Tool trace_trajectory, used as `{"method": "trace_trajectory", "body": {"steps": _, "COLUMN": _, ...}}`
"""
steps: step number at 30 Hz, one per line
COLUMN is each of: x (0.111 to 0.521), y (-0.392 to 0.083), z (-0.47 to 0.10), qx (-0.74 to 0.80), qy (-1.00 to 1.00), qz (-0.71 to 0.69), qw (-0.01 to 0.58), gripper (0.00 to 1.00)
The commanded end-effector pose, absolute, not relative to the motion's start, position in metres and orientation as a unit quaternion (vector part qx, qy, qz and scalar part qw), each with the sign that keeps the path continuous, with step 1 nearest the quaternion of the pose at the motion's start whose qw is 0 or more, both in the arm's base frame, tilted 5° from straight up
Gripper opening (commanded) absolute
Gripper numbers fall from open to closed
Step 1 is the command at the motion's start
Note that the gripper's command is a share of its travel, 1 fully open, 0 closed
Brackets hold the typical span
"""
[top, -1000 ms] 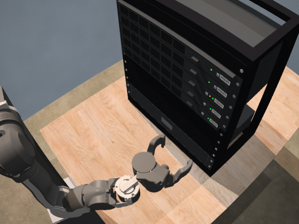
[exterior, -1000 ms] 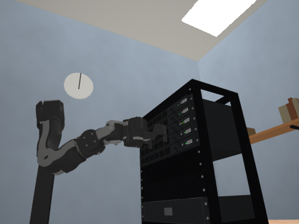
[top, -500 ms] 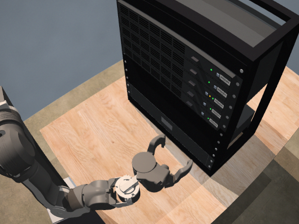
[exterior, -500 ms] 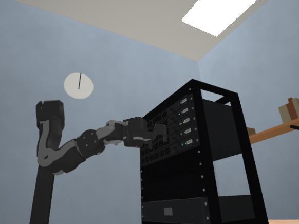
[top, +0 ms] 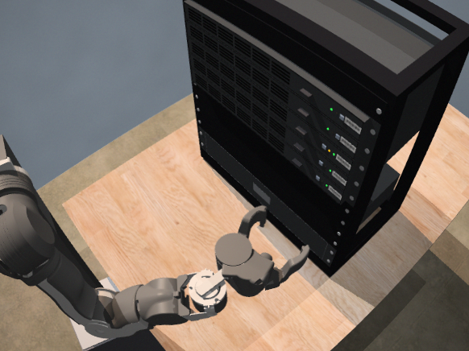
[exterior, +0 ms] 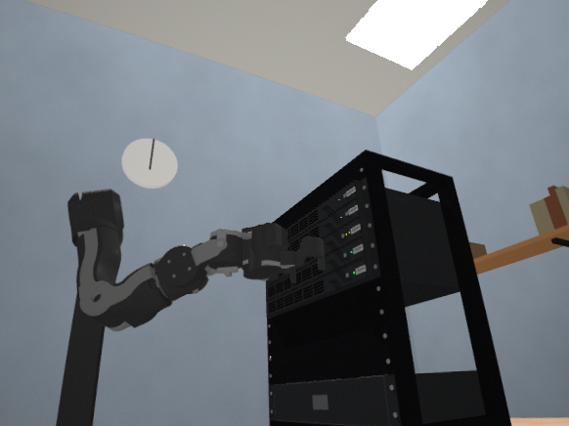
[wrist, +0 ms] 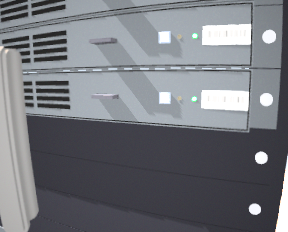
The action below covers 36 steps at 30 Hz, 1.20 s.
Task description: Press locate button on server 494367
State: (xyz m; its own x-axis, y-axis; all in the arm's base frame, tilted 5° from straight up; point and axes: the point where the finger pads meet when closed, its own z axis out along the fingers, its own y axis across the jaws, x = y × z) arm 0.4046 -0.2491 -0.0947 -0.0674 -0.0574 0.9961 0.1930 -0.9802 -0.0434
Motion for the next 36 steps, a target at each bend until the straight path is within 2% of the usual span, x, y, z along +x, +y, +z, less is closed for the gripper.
{"method": "trace_trajectory", "body": {"steps": 1, "x": 0.406, "y": -0.250, "z": -0.095, "qx": -0.677, "qy": -0.048, "qz": -0.730, "qw": 0.083, "gripper": 0.60}}
{"method": "trace_trajectory", "body": {"steps": 17, "x": 0.435, "y": -0.244, "z": -0.093, "qx": -0.677, "qy": -0.048, "qz": -0.730, "qw": 0.083, "gripper": 0.60}}
{"method": "trace_trajectory", "body": {"steps": 36, "x": 0.450, "y": -0.241, "z": -0.091, "qx": -0.677, "qy": -0.048, "qz": -0.730, "qw": 0.083, "gripper": 0.60}}
